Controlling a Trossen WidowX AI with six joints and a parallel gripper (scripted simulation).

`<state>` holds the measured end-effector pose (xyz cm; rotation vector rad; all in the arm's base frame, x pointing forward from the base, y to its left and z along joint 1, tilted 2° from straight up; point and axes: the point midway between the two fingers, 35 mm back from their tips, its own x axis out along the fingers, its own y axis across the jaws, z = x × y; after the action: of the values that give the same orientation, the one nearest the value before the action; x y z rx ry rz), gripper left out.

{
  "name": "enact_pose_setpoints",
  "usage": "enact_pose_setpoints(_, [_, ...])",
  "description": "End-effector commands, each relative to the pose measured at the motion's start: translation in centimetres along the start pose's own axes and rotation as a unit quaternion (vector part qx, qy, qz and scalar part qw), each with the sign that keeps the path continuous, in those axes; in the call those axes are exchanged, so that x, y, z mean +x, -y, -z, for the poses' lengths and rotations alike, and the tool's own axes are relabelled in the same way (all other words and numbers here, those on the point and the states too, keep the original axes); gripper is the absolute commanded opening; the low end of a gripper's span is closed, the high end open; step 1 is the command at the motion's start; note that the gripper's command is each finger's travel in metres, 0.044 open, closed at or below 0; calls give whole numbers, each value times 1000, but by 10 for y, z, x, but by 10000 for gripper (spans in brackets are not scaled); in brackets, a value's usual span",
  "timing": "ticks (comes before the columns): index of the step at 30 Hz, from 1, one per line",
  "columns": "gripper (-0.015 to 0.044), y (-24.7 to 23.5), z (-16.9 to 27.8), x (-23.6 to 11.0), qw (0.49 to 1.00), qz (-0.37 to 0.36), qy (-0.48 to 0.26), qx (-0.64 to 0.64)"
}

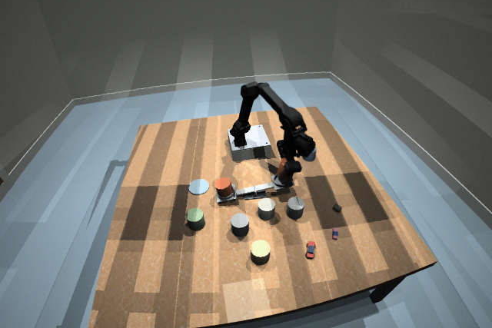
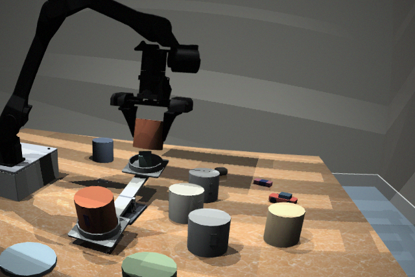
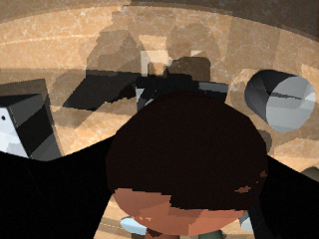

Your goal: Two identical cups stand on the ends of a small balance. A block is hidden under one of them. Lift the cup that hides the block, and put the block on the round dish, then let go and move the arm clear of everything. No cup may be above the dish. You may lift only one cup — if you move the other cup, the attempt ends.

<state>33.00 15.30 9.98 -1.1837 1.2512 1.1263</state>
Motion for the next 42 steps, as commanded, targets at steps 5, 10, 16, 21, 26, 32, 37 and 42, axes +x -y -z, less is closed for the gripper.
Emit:
enact_pose_setpoints(5, [0, 1, -1, -17, 1000, 7, 6, 2])
enact_pose_setpoints(10, [0, 0, -1, -23, 1000, 7, 6, 2])
enact_pose_setpoints(16, [0, -1, 0, -31, 1000, 7, 6, 2])
enact_pose_setpoints(21, [0, -2, 1, -37, 1000, 7, 6, 2])
enact_pose_setpoints(26, [0, -3, 2, -43, 1000, 7, 6, 2])
enact_pose_setpoints(32, [0, -5, 3, -37, 1000, 0, 0, 0])
enact_pose_setpoints(37, [0, -5, 3, -37, 1000, 0, 0, 0])
enact_pose_setpoints(42, [0, -5, 3, -37, 1000, 0, 0, 0])
